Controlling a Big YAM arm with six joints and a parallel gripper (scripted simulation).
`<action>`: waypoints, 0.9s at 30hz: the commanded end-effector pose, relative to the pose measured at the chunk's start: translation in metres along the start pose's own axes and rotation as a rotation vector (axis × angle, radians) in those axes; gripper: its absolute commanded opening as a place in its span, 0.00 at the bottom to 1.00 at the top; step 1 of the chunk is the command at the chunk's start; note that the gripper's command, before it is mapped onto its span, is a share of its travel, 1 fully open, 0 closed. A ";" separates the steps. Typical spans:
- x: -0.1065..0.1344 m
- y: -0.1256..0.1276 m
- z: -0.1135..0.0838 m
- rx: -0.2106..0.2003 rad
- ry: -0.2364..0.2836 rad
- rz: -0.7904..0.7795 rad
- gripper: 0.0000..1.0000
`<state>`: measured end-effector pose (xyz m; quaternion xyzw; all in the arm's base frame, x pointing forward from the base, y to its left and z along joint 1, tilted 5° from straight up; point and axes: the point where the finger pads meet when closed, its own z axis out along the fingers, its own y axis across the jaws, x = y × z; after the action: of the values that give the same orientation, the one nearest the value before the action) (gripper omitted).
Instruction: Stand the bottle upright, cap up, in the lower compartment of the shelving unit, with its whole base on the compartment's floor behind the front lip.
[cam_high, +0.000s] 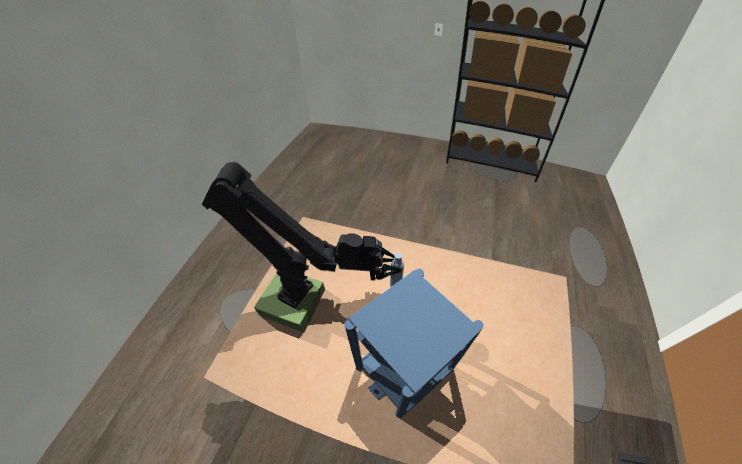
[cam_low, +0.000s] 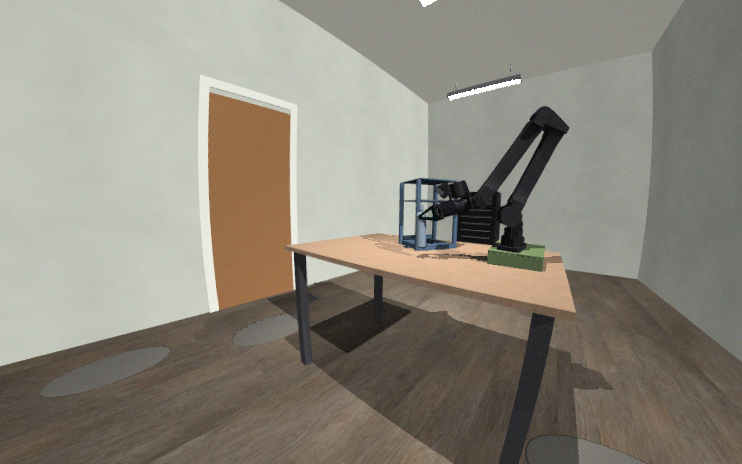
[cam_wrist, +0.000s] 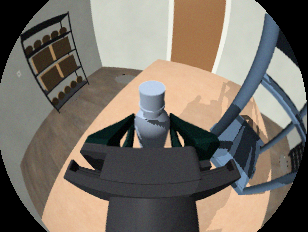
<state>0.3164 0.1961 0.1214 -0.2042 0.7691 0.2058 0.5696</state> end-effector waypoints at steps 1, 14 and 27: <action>-0.017 -0.005 0.003 0.009 -0.050 -0.009 0.31; -0.026 -0.005 0.005 0.008 -0.071 -0.011 0.31; -0.009 -0.031 -0.018 0.170 -0.040 0.050 0.31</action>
<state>0.3238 0.1740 0.1278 -0.1578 0.7736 0.1628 0.5918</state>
